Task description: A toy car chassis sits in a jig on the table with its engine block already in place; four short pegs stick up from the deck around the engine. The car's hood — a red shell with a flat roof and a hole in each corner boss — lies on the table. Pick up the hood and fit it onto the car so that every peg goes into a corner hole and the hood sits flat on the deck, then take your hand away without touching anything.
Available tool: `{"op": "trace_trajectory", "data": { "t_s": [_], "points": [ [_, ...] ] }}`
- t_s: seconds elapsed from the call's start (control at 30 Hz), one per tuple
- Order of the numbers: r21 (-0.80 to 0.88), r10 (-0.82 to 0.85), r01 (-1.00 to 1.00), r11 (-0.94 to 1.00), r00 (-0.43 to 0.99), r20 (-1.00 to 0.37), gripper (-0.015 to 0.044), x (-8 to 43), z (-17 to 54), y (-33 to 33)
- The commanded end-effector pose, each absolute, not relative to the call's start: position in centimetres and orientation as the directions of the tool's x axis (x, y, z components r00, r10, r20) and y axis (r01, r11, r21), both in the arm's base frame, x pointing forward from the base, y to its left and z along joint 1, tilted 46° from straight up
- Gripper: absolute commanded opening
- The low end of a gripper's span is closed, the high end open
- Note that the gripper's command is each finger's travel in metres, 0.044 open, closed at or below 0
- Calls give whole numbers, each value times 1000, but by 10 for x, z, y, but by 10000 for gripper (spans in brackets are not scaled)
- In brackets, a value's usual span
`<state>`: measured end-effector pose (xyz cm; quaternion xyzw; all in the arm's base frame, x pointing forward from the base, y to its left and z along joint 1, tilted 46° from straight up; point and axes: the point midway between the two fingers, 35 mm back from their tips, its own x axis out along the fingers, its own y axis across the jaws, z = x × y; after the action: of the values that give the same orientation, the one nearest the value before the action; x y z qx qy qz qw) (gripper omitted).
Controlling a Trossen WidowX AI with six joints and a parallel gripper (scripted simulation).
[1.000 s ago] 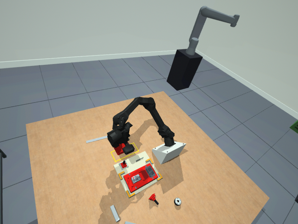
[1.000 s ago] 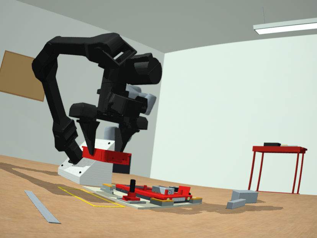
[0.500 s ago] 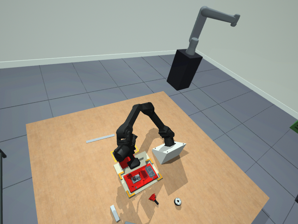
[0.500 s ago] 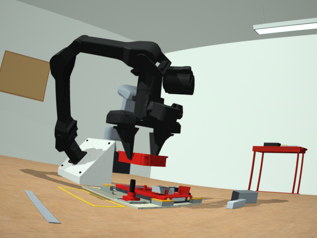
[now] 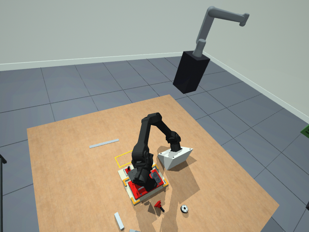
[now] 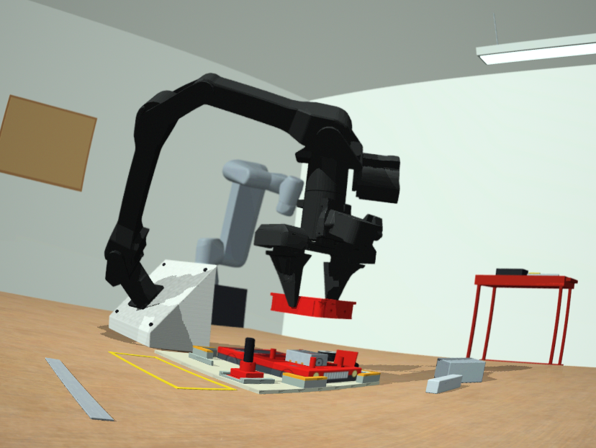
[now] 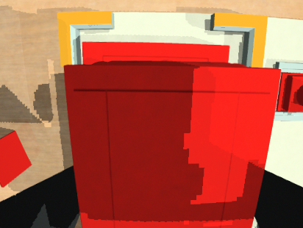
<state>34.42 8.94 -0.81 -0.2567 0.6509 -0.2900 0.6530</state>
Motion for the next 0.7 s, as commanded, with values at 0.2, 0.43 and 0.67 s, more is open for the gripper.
{"op": "trace_trajectory", "data": {
  "t_s": [0.2,0.43,0.67],
  "points": [
    [-710,-711,59,702,-12,-703,0,343,-18,89],
    [-710,-711,61,701,-11,-703,0,342,-40,68],
    [-711,-712,61,701,-11,-702,0,341,-47,60]
  ]
}}
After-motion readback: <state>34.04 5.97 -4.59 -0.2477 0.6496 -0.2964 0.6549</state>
